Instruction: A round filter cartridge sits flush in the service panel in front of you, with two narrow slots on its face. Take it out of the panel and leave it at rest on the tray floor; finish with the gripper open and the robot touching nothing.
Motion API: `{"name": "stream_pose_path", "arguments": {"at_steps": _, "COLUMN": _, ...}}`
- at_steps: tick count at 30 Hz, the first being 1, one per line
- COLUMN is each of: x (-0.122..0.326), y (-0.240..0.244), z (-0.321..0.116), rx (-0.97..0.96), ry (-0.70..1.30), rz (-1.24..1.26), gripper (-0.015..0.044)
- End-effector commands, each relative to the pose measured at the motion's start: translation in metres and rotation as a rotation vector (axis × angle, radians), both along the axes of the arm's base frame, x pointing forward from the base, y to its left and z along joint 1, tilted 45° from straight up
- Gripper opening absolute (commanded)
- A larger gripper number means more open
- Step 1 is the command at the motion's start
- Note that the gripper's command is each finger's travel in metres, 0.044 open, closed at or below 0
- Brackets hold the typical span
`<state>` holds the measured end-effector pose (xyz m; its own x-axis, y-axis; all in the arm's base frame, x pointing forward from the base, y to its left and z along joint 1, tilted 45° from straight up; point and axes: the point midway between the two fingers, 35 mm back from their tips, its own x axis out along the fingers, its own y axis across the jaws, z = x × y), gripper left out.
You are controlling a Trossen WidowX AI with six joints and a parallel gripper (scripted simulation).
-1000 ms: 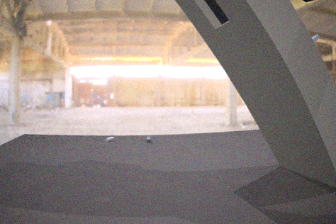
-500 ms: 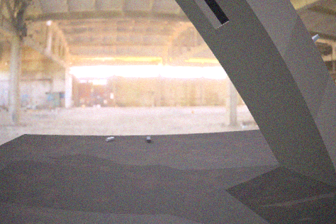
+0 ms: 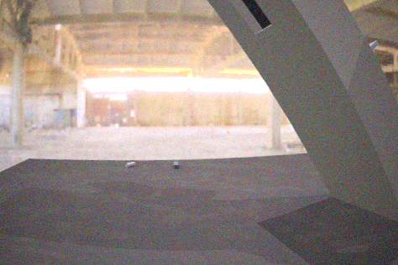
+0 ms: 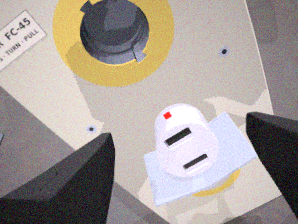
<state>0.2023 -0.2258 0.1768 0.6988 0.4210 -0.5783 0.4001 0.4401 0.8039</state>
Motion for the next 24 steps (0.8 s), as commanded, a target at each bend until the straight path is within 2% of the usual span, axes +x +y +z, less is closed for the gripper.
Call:
{"name": "stream_pose_path", "arguments": {"at_steps": 1, "x": -0.012, "y": 0.03, "z": -0.018, "rx": -0.233, "ry": -0.1, "rz": 0.334, "gripper": 0.0305}}
{"name": "stream_pose_path", "arguments": {"at_steps": 24, "x": 0.005, "y": 0.042, "z": -0.035, "rx": -0.235, "ry": -0.099, "rz": 0.333, "gripper": 0.0305}}
